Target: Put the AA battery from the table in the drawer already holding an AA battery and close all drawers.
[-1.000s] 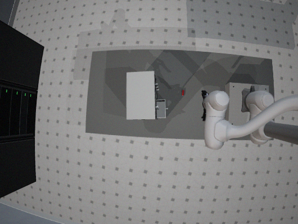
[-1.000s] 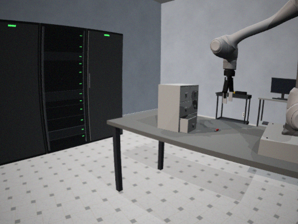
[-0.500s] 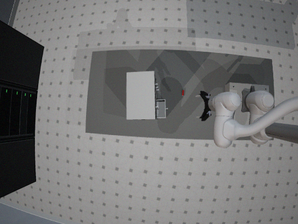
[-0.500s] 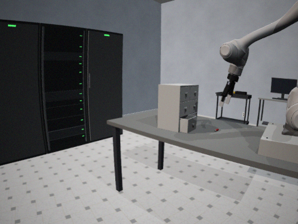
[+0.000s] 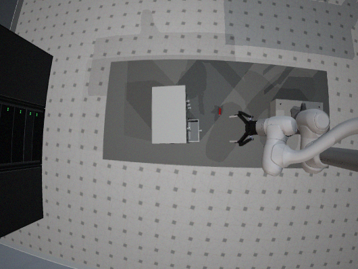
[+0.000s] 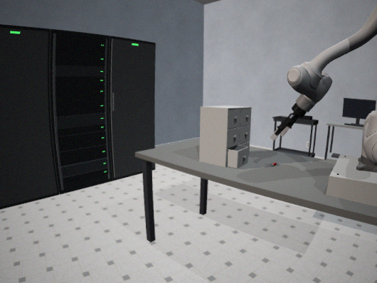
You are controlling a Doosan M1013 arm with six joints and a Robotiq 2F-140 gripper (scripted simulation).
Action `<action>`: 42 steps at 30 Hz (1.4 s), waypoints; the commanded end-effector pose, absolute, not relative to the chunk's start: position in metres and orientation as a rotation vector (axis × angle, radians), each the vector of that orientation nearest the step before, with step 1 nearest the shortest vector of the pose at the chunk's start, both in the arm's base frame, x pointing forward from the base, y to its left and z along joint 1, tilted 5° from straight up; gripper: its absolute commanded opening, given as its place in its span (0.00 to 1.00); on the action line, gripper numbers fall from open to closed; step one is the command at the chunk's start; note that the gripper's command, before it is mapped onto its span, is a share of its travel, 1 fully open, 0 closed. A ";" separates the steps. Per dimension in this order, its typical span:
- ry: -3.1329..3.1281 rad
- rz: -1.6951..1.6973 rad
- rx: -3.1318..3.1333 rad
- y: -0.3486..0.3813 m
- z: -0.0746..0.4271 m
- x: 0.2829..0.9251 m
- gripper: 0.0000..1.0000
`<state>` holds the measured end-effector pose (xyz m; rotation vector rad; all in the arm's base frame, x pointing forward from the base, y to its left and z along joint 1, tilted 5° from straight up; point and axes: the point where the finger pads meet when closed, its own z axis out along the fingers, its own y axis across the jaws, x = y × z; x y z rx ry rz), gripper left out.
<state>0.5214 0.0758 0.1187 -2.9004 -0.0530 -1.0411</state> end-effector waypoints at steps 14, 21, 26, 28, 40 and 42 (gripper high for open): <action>-0.066 -1.165 -2.814 0.076 0.110 0.528 1.00; -0.051 -1.414 -2.700 0.077 0.097 0.544 1.00; -0.040 -1.601 -2.591 0.078 0.086 0.556 1.00; -0.037 -1.655 -2.556 0.079 0.083 0.560 1.00; -0.029 -1.787 -2.464 0.080 0.075 0.569 1.00; -0.029 -1.794 -2.460 0.080 0.075 0.569 1.00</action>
